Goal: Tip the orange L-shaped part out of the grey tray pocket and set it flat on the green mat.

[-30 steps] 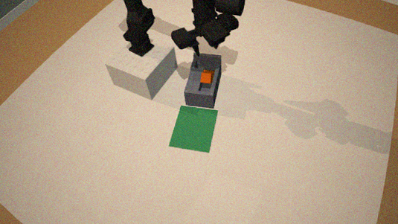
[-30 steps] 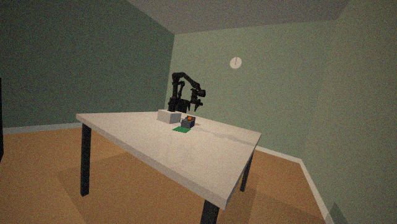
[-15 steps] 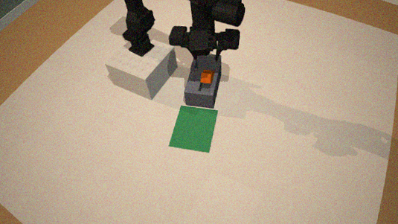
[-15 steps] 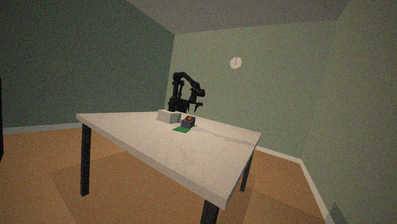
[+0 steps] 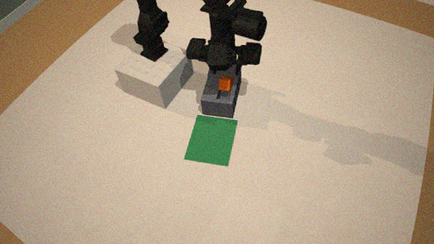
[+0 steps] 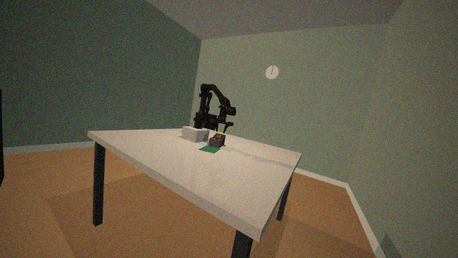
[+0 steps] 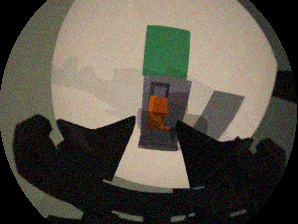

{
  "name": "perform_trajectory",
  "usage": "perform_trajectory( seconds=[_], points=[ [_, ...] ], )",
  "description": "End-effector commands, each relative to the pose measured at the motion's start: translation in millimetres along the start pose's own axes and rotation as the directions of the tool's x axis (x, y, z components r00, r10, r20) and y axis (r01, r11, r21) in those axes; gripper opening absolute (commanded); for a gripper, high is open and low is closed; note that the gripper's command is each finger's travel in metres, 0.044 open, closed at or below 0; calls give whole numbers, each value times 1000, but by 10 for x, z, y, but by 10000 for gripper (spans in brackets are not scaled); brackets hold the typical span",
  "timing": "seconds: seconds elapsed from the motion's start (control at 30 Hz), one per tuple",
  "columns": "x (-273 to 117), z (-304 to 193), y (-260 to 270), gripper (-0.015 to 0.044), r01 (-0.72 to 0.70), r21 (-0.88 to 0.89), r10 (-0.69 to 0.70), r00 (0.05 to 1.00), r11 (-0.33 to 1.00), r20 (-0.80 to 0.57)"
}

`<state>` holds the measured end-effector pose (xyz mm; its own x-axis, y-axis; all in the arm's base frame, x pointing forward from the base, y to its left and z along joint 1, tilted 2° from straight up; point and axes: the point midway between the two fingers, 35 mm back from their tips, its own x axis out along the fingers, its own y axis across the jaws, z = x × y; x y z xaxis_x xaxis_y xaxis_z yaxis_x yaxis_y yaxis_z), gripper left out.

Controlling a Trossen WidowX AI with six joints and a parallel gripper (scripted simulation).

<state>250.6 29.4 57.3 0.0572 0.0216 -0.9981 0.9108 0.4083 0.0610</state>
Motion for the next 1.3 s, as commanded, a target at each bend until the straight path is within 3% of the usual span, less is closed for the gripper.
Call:
perform_trajectory(
  seconds=[0.0,0.93,1.13,1.27],
  points=[
    [96,-8,-5,280,9,5,-9,1000,1000,-8],
    [476,-15,-19,280,9,5,-9,1000,1000,-8],
    [440,-6,-15,122,5,1,-5,1000,1000,-2],
    [440,-6,-15,96,5,1,-5,1000,1000,-2]
  ],
)
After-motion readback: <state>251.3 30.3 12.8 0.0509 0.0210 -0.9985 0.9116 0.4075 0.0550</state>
